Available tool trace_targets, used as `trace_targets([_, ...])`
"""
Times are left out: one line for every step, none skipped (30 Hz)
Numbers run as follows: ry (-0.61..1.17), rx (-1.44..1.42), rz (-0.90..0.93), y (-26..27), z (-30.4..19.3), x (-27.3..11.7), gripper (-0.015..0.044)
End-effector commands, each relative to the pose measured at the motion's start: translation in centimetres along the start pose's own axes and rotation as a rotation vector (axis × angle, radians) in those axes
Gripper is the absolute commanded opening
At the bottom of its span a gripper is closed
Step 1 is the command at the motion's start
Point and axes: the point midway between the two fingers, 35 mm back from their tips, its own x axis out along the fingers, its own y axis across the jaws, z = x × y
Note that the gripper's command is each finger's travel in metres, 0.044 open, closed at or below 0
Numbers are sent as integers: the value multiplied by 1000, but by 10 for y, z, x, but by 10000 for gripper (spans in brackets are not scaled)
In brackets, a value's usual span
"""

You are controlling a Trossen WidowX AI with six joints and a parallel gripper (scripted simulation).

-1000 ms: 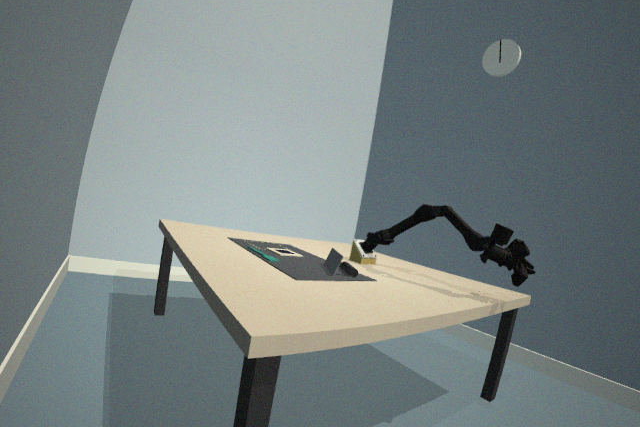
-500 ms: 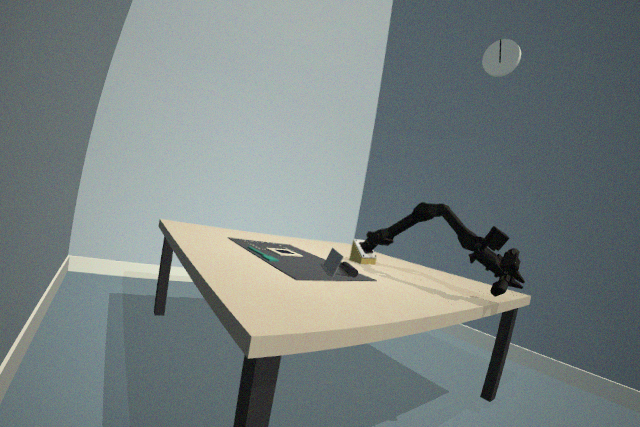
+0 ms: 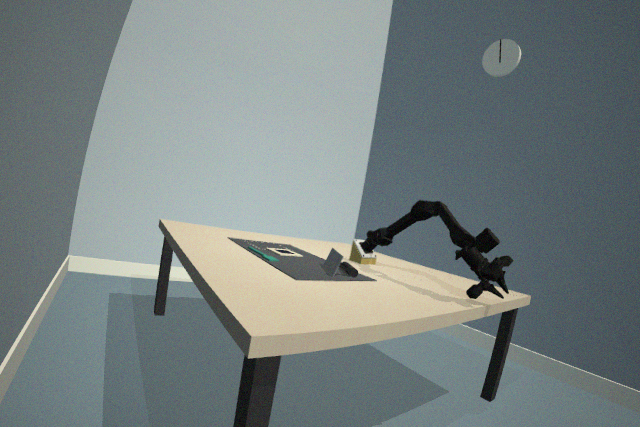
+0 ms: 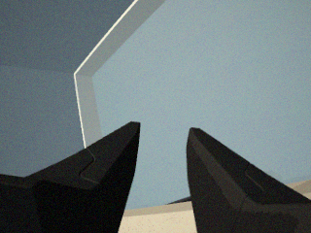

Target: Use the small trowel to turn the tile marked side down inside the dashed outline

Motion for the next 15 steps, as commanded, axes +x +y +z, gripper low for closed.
trace_targets([-14, 103, -67, -24, 7, -11, 100])
trace_targets([-19, 125, -81, -29, 9, -14, 100])
trace_targets([-24, 147, -94, -33, 11, -17, 100])
trace_targets([-29, 169, -108, -38, 13, -20, 100])
trace_targets([-34, 192, -122, -43, 14, -23, 100])
trace_targets([-40, 214, -135, -48, 16, -27, 100])
trace_targets([-46, 234, -147, -52, 18, -30, 100])
trace_targets([-52, 254, -160, -56, 20, -33, 100])
trace_targets([-58, 274, -172, -60, 21, -37, 100])
trace_targets([-65, 294, -184, -65, 23, -40, 100])
trace_targets([-71, 314, -196, -69, 25, -44, 100])
trace_targets([-78, 334, -208, -73, 26, -48, 100])
trace_targets([-85, 355, -219, -77, 28, -51, 100])
trace_targets([-93, 375, -231, -81, 29, -55, 100])
trace_targets([-100, 395, -242, -85, 31, -59, 100])
